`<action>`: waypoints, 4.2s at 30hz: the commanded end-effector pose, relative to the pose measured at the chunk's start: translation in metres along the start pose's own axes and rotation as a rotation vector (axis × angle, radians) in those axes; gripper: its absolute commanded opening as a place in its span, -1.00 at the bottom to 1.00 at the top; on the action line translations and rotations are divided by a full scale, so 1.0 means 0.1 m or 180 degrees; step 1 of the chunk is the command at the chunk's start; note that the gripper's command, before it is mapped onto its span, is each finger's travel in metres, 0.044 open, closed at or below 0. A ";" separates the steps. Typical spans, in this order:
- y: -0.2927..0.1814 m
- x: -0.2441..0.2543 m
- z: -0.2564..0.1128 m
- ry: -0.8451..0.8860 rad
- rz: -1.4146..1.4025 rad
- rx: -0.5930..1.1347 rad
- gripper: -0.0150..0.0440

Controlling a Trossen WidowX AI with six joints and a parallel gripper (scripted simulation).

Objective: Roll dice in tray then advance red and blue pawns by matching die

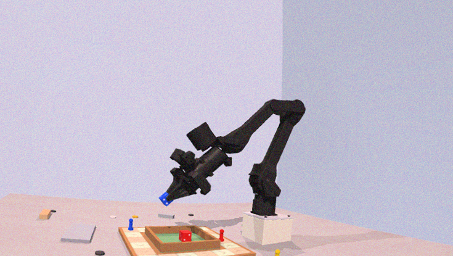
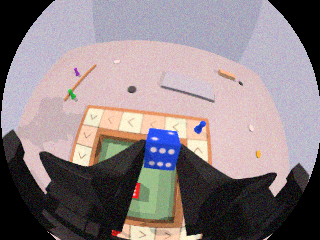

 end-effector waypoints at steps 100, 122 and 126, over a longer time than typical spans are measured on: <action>-1.49 0.33 -0.31 0.0088 -0.1108 0.2731 -0.49; -0.61 0.49 -1.01 0.0089 -0.1107 0.2727 -0.49; -0.53 0.50 -1.14 0.0089 -0.1107 0.2728 -0.49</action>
Point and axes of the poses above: the point midway between the two fingers, 35 mm back from their tips, its own z axis out along the fingers, its own x axis across the jaws, y = z × x, the point moved 1 cm from there along -z, back along the fingers, and after that the axes turned 9 degrees about z, right-handed, at the moved point
